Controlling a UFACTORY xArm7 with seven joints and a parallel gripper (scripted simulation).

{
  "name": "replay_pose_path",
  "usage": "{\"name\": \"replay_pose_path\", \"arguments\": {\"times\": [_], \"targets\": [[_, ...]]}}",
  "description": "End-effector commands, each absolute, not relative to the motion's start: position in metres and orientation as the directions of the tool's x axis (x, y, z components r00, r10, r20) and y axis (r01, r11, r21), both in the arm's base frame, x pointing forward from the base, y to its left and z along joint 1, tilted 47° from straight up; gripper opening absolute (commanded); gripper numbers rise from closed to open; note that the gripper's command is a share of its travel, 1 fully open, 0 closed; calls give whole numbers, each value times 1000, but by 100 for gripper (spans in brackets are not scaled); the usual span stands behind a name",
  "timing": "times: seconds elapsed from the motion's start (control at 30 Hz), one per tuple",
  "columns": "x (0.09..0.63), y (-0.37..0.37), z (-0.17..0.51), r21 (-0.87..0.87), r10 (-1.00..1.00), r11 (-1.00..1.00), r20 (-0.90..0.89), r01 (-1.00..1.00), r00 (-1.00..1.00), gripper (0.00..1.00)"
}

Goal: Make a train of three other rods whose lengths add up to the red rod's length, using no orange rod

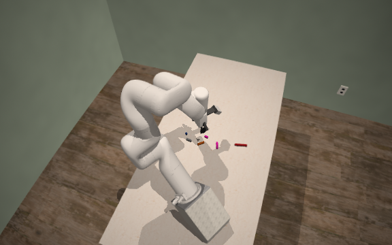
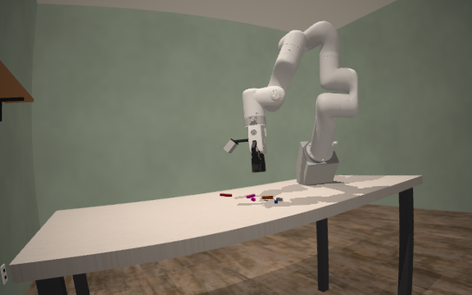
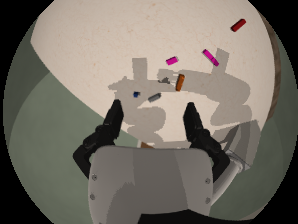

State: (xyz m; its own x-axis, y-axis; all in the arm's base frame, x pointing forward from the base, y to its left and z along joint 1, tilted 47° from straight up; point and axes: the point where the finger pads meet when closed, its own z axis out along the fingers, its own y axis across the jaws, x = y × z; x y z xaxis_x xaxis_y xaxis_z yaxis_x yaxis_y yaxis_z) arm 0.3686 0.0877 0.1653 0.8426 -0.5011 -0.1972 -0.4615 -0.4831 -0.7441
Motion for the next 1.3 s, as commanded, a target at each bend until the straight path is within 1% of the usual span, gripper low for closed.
{"name": "replay_pose_path", "arguments": {"times": [0.0,0.43,0.5,0.57,0.9,1.0,1.17,1.2,1.27], "targets": [[364,98,171,-694,-585,-401,-309,-598,750,100],[347,121,173,-527,-694,-178,-532,-831,486,100],[347,121,173,-527,-694,-178,-532,-831,486,100],[342,128,172,-462,-711,-108,-583,-880,393,100],[328,142,165,-278,-726,76,-673,-958,138,100],[326,143,164,-250,-725,103,-682,-963,100,100],[325,144,164,-246,-725,107,-683,-963,94,100],[325,144,164,-246,-725,107,-683,-963,94,24],[325,144,164,-246,-725,107,-683,-963,94,24]]}}
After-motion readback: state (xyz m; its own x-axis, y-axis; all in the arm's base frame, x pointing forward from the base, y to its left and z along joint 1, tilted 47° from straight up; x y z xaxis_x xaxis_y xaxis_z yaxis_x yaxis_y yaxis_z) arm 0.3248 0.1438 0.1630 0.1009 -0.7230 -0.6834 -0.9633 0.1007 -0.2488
